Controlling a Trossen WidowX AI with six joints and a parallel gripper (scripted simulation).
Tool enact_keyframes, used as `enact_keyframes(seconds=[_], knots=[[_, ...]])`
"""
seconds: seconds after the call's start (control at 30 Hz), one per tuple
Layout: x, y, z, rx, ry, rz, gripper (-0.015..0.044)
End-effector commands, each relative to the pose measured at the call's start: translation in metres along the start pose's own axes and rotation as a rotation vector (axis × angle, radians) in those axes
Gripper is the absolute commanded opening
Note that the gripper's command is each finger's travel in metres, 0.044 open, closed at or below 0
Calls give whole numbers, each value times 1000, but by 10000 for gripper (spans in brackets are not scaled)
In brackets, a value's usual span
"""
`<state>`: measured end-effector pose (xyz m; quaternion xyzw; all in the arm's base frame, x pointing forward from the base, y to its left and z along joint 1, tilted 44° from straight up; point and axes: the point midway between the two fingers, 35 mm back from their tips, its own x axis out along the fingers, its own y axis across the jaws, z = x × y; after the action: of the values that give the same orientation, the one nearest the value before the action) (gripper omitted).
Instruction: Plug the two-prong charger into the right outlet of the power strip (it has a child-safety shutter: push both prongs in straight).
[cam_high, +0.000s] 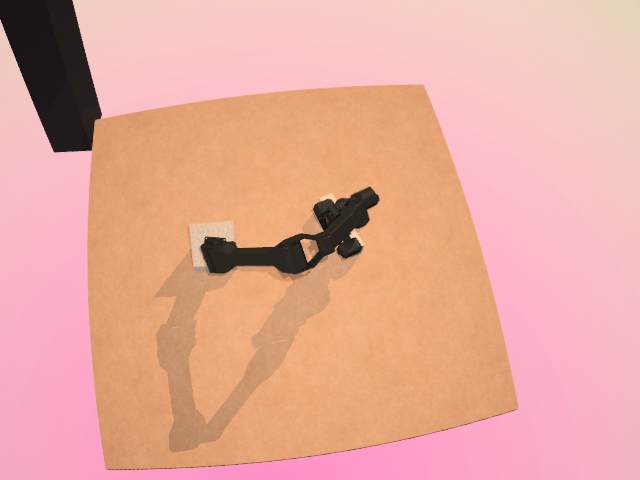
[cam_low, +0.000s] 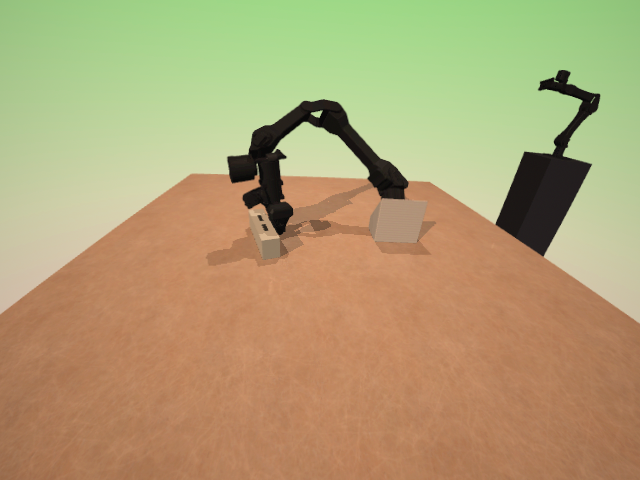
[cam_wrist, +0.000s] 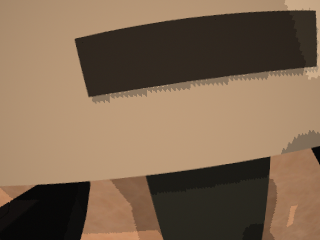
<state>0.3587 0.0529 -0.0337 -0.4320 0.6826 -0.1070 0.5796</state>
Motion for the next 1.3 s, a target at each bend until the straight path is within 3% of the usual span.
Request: enact_keyframes(seconds=[0.0, 1.27], knots=[[1, 1, -3, -2, 2, -1, 440], [2, 1, -12, 14, -16, -3, 440]])
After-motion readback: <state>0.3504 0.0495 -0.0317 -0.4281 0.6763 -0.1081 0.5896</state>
